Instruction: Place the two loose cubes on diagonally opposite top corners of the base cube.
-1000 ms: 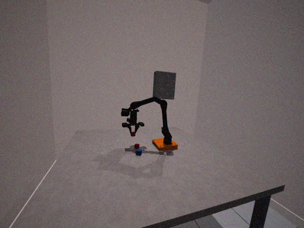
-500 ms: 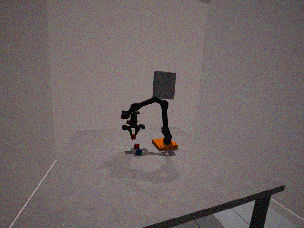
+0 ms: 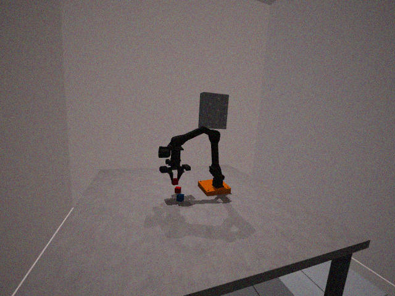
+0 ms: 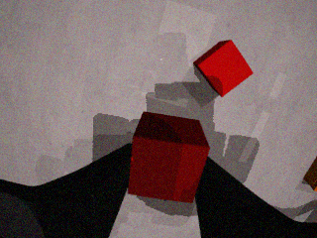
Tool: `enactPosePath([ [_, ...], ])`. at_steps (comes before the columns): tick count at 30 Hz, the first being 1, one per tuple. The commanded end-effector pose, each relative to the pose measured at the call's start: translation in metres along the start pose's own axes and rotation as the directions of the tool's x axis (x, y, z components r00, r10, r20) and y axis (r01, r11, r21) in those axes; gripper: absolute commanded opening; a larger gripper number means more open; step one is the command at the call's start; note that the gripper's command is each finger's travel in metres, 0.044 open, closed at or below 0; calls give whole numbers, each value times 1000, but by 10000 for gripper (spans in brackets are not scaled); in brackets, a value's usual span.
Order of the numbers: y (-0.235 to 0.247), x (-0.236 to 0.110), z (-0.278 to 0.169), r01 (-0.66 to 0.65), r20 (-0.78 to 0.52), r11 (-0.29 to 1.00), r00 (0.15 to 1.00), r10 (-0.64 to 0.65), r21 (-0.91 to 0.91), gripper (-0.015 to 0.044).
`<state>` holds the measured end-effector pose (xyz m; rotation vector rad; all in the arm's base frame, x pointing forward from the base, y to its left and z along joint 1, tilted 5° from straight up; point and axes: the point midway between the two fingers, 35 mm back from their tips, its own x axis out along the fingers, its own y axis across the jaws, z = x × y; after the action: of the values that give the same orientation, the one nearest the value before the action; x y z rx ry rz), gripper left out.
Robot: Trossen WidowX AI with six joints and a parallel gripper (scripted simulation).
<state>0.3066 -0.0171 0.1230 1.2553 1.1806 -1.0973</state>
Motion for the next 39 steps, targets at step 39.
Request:
enactPosePath([
  [39,-13,16,-91,-5,-7,998,1000,4,-60,105],
])
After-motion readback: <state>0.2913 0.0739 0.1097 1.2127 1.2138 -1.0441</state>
